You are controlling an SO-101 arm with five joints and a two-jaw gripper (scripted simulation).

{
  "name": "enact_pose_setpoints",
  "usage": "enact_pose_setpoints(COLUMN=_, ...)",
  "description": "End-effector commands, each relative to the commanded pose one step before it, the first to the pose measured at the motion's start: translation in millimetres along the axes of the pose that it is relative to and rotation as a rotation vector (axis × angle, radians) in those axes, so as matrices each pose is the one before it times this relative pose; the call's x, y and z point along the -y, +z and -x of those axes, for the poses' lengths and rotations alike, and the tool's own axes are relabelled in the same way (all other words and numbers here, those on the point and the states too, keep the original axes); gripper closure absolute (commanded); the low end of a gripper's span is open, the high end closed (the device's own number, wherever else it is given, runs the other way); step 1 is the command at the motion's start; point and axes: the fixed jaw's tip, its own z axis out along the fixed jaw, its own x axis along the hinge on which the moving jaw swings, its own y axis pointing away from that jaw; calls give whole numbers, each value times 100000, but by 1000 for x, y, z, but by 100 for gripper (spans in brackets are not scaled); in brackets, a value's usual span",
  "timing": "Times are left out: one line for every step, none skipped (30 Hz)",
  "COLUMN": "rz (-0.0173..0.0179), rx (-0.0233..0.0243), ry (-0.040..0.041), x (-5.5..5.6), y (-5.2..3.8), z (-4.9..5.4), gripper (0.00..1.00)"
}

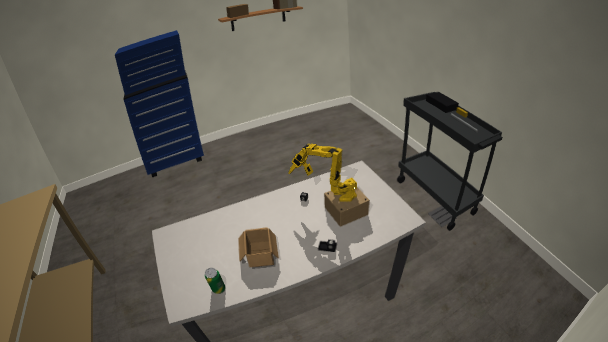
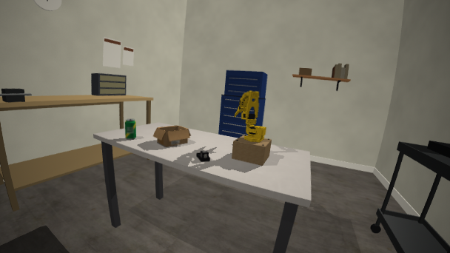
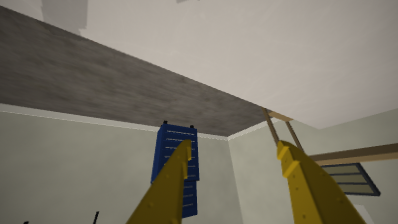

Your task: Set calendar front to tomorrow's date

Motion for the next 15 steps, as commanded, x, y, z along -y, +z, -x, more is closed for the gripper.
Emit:
enact_pose_setpoints(rz=582, rx=-1087, ry=-10364, x=-3305, y=1425, z=-4843, gripper=65)
enact_pose_setpoints(rz=55, rx=14, ry=-2178, x=-300, y=277, z=-311, gripper=65)
enact_pose_setpoints(rz=51, rx=10, ry=-2020, x=-280, y=252, z=-278, gripper=65)
enact_pose_setpoints(rz=48, rx=11, ry=-1857, x=-261, y=240, z=-252, gripper=65)
enact_pose_setpoints(rz=42, rx=14, ry=-1697, x=-240, y=215, z=-227, gripper=65)
enact_pose_setpoints(rz=0, rx=0, ry=0, x=0, y=0, z=0, gripper=65)
enact_pose_setpoints(rz=0, rx=0, ry=0, x=0, y=0, z=0, gripper=65)
enact_pose_setpoints(rz=40, rx=9, ry=-1535, x=-217, y=198, z=-199, gripper=65)
enact_pose_setpoints(rz=34, rx=12, ry=-1373, x=-198, y=176, z=-171, gripper=65)
enact_pose_setpoints(rz=31, rx=10, ry=-1219, x=-181, y=152, z=-152, gripper=65)
enact_pose_setpoints(rz=25, rx=7, ry=-1062, x=-150, y=140, z=-129, gripper=65)
enact_pose_setpoints(rz=22, rx=10, ry=-917, x=-132, y=116, z=-112, gripper=65)
enact_pose_setpoints(rz=20, rx=4, ry=-770, x=-113, y=97, z=-95, gripper=65)
enact_pose_setpoints(rz=14, rx=8, ry=-638, x=-93, y=85, z=-72, gripper=65)
enact_pose_setpoints(rz=14, rx=5, ry=-512, x=-80, y=67, z=-62, gripper=65)
